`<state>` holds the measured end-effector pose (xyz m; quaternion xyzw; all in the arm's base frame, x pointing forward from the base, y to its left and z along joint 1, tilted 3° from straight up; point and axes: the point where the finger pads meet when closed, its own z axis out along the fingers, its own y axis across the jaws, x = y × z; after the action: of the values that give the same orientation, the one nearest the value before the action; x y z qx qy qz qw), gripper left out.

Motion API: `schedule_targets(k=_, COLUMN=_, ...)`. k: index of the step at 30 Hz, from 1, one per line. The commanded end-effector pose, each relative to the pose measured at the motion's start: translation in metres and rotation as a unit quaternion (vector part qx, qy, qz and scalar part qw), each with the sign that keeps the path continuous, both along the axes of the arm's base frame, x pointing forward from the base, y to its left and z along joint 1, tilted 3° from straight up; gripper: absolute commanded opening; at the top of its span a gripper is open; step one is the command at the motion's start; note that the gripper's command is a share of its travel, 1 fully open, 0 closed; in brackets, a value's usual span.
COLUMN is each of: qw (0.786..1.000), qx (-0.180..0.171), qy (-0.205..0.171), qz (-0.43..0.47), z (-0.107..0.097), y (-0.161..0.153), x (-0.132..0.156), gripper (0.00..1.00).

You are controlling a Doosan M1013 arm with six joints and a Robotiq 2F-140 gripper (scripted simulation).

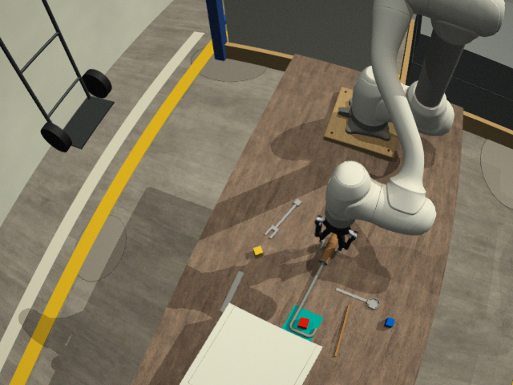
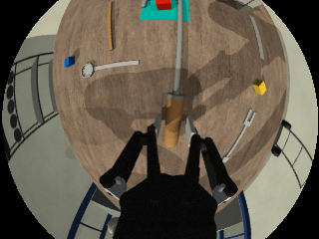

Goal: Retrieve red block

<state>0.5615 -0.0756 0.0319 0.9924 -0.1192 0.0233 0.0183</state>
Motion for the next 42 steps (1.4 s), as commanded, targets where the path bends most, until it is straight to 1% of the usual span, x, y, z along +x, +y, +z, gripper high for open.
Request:
schedule_targets(k=1, qw=1.000, qx=0.001, qy=0.003, qz=-0.001, z=-0.002, y=-0.002, x=-0.001, gripper=0.35)
schedule_targets(k=9, qw=1.000, qx=0.001, qy=0.003, qz=-0.001, z=0.002, y=-0.002, x=-0.001, gripper=0.35)
schedule_targets(k=15, qw=1.000, qx=0.001, qy=0.003, qz=-0.001, z=0.013, y=-0.001, x=-0.001, gripper=0.35)
schedule_targets(k=17, qw=1.000, qx=0.001, qy=0.003, qz=-0.001, z=0.013, y=-0.001, x=-0.001, gripper=0.35)
schedule_targets(k=19, qw=1.000, qx=0.001, qy=0.003, qz=-0.001, z=0.018, y=-0.001, x=-0.001, gripper=0.35)
schedule_targets(k=25, qw=1.000, qx=0.001, qy=0.003, qz=-0.001, z=0.040, y=0.000, x=-0.002, gripper=0.35)
schedule_targets(k=32, qw=1.000, qx=0.001, qy=0.003, qz=-0.001, z=0.073, y=0.001, x=-0.003, gripper=0.35)
schedule_targets(k=34, qw=1.000, qx=0.001, qy=0.003, qz=-0.001, z=0.073, y=0.001, x=-0.003, gripper=0.35)
schedule_targets(k=42, qw=1.000, qx=0.001, qy=0.003, qz=-0.001, z=0.115, y=0.003, x=-0.005, gripper=0.35)
